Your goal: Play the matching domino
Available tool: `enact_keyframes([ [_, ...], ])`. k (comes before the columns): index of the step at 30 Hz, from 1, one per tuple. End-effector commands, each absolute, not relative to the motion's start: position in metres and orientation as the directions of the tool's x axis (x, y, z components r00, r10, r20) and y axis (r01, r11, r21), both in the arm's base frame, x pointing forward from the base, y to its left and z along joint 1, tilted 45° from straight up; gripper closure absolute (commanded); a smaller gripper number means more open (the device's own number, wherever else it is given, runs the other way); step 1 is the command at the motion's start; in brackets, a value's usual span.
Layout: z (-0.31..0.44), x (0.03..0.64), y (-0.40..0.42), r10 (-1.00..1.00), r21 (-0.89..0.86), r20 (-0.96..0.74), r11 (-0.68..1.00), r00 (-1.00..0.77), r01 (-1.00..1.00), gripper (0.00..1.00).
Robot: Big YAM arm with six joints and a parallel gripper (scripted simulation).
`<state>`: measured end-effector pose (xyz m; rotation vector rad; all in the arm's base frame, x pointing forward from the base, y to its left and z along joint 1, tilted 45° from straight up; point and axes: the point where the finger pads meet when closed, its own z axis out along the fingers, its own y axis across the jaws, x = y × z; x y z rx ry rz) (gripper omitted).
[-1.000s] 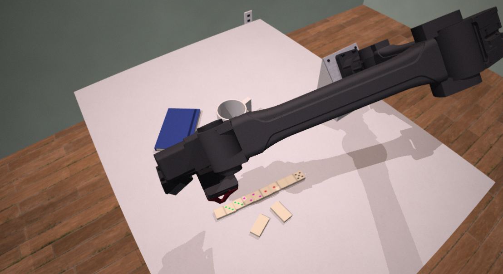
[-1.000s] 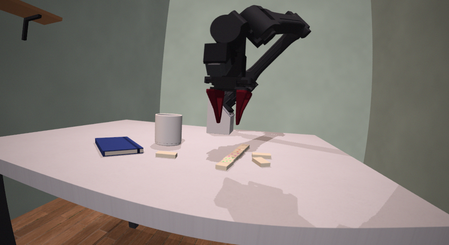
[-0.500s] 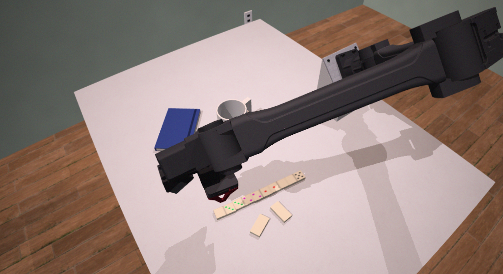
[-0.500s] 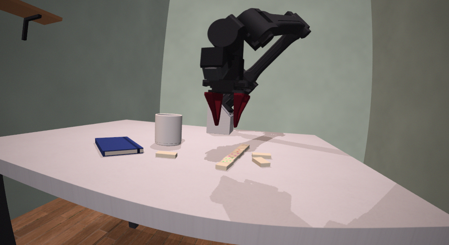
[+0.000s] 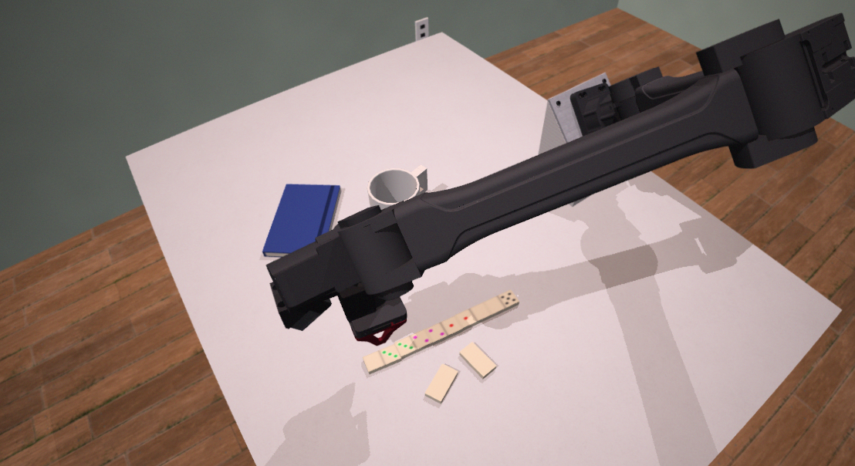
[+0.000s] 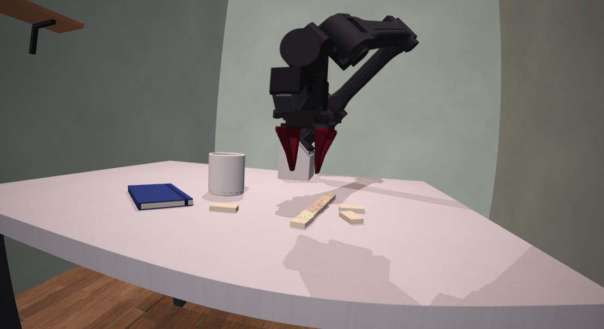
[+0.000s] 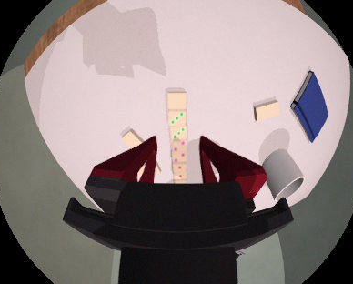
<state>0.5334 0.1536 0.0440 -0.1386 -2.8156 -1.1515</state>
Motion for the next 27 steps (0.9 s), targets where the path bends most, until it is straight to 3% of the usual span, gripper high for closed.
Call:
enact_keyframes([
  [1, 0.0407, 0.5362, 0.1599, 0.048, 0.696, 0.125, 0.708, -0.991, 0.122, 0.57],
  [27, 0.0380, 0.5336, 0.1629, 0.046, 0.695, 0.123, 0.709, -0.991, 0.119, 0.57],
])
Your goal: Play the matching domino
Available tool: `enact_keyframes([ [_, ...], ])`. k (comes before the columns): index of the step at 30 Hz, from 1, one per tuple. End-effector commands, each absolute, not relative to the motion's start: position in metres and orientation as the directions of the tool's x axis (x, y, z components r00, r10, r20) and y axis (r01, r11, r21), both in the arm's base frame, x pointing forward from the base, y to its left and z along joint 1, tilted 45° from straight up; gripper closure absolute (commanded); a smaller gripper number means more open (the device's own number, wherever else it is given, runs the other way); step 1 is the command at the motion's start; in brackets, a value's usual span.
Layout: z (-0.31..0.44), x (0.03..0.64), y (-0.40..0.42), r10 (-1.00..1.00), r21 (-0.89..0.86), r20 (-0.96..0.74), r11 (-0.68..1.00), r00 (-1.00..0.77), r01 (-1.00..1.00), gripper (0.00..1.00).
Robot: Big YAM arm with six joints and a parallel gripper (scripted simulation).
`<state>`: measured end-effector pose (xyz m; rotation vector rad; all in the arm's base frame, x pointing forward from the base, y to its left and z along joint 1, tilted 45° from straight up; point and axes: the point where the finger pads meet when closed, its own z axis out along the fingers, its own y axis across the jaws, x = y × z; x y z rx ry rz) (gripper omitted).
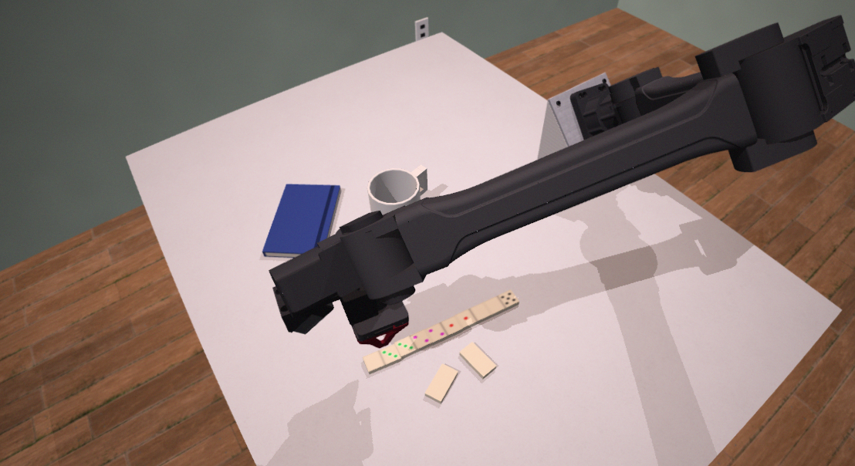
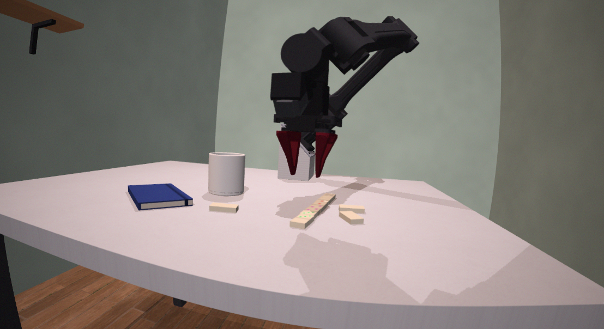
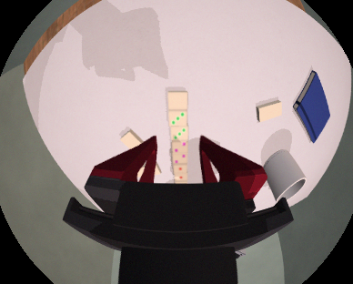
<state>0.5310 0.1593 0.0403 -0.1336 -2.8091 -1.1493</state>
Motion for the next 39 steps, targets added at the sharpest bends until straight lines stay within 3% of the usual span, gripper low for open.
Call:
enact_keyframes([
  [1, 0.035, 0.533, 0.166, 0.046, 0.695, 0.124, 0.709, -0.991, 0.120, 0.57],
  [39, -0.002, 0.530, 0.202, 0.050, 0.696, 0.128, 0.707, -0.990, 0.126, 0.57],
])
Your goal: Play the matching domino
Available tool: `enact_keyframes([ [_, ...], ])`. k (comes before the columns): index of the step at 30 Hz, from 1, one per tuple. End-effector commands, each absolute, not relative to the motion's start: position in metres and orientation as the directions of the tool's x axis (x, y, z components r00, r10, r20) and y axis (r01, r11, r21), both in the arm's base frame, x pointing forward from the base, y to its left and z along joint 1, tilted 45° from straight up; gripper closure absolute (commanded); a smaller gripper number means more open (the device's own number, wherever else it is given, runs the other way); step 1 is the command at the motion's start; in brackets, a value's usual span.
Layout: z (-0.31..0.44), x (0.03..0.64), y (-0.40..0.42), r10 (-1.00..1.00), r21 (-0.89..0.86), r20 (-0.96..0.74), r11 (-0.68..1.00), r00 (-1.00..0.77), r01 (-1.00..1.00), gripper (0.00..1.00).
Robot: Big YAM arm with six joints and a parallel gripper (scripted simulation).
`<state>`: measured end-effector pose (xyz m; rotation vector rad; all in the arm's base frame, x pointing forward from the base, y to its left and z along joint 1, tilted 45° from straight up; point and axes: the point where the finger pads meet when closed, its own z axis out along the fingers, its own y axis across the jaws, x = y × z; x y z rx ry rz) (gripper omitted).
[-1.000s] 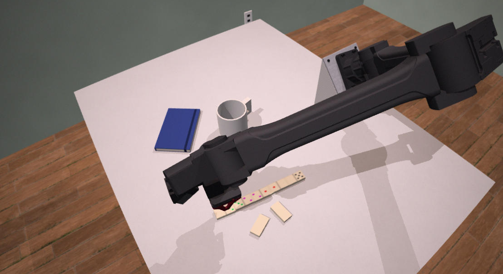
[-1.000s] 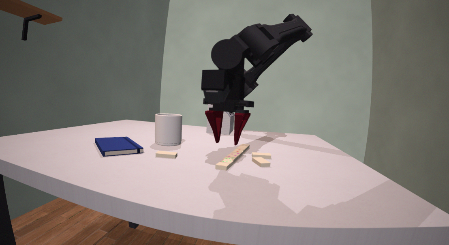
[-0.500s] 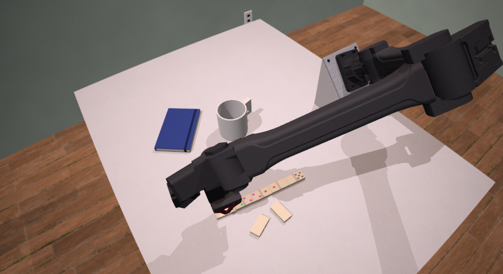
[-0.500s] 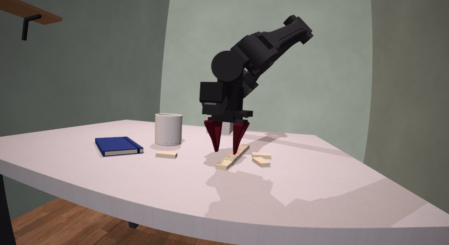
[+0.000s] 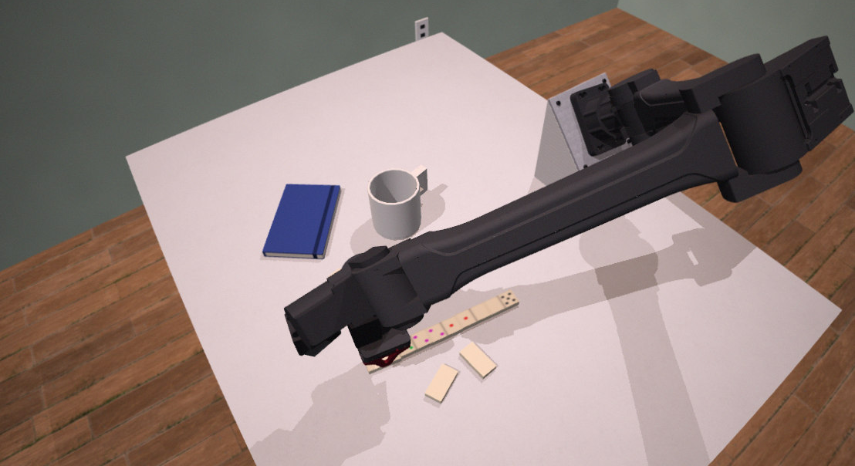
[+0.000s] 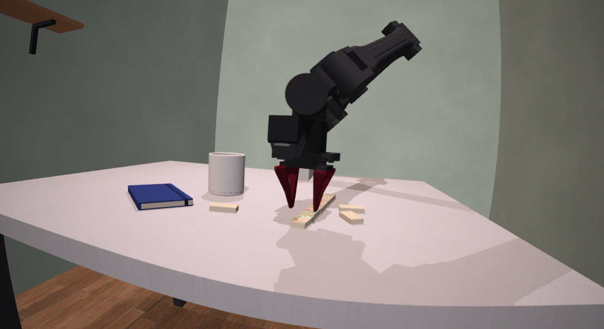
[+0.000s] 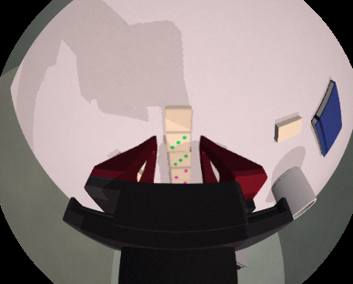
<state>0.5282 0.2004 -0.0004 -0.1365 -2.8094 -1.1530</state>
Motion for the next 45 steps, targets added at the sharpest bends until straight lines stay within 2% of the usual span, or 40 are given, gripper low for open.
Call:
enact_keyframes([
  [1, -0.0027, 0.5302, 0.2026, 0.050, 0.695, 0.130, 0.707, -0.990, 0.127, 0.57],
  [45, -0.0018, 0.5283, 0.2022, 0.047, 0.694, 0.129, 0.709, -0.990, 0.125, 0.57],
])
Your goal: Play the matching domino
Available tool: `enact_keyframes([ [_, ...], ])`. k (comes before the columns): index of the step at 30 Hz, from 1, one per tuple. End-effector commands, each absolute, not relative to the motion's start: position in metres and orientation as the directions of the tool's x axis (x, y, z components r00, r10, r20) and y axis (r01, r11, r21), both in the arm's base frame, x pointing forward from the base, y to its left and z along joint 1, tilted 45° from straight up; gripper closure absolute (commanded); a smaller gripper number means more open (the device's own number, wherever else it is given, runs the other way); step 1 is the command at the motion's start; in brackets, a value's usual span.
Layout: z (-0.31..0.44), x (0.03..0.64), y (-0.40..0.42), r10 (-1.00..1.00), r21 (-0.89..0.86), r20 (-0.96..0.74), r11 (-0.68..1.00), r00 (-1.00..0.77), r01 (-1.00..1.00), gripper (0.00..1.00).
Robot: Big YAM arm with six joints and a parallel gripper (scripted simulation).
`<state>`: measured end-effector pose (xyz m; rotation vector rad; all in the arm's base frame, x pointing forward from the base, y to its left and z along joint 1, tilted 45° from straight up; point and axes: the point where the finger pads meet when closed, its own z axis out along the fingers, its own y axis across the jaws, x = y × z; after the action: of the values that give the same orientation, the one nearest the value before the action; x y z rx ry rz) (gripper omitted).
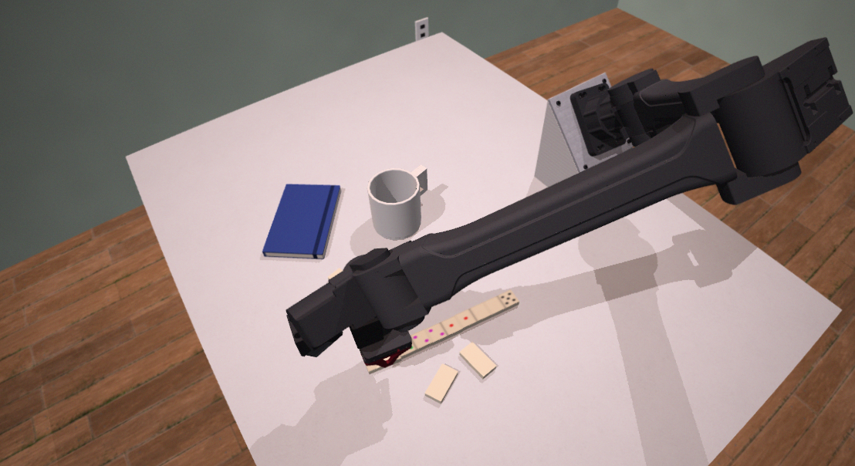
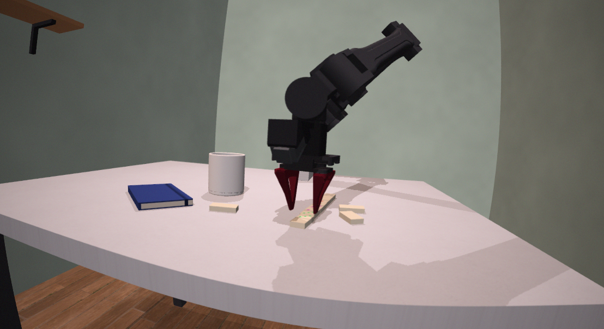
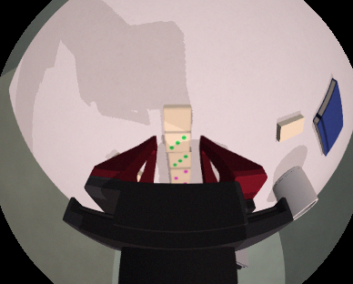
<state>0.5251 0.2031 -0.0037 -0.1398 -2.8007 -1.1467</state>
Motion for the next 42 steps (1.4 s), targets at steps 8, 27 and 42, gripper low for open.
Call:
enact_keyframes([
  [8, -0.018, 0.527, 0.218, 0.039, 0.694, 0.130, 0.710, -0.991, 0.119, 0.57],
  [27, -0.022, 0.525, 0.219, 0.043, 0.691, 0.136, 0.712, -0.990, 0.125, 0.57],
  [42, -0.021, 0.526, 0.218, 0.045, 0.691, 0.134, 0.712, -0.990, 0.126, 0.57],
])
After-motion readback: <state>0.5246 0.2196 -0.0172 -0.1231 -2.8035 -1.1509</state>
